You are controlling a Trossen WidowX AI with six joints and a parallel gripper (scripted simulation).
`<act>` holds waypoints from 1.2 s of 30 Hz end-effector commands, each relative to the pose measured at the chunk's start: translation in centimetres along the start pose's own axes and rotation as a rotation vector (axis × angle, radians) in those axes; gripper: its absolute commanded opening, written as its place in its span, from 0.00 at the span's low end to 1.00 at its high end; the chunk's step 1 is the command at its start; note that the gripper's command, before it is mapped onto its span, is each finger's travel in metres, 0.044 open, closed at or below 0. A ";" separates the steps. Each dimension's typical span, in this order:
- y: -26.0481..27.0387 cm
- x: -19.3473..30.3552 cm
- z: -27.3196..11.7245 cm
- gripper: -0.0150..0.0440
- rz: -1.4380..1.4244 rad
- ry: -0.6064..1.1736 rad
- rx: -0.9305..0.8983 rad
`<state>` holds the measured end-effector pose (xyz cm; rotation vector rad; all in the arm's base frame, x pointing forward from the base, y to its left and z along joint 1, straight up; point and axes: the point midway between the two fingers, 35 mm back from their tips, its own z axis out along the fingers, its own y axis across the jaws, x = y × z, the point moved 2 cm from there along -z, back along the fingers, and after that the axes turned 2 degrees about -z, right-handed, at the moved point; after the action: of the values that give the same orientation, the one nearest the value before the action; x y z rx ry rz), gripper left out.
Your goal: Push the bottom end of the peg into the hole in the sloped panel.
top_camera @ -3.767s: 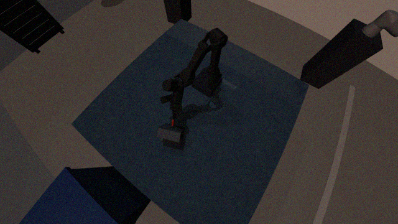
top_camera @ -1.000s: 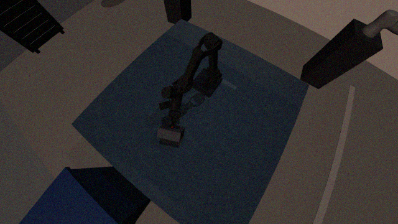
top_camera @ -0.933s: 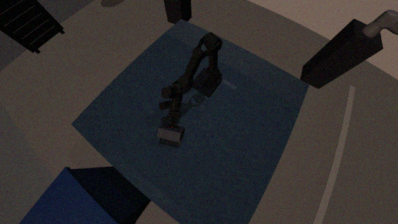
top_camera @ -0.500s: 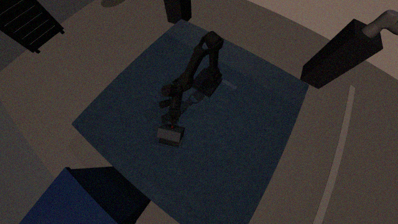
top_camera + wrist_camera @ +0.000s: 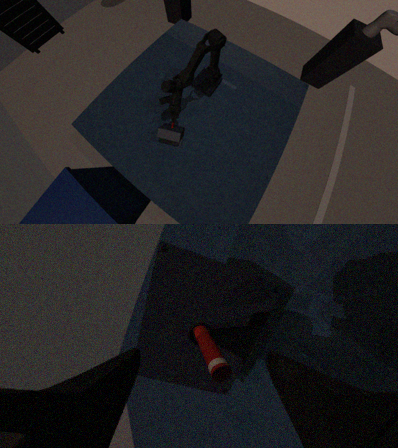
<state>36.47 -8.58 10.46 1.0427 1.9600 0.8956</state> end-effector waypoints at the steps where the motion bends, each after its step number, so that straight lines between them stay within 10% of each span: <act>1: 0.1 -0.1 -0.6 1.00 -0.004 0.000 -0.004; 36: -0.1 -0.3 -5.1 1.00 -0.005 -0.006 -0.004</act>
<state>32.58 -10.02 12.68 1.0435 1.9564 0.8904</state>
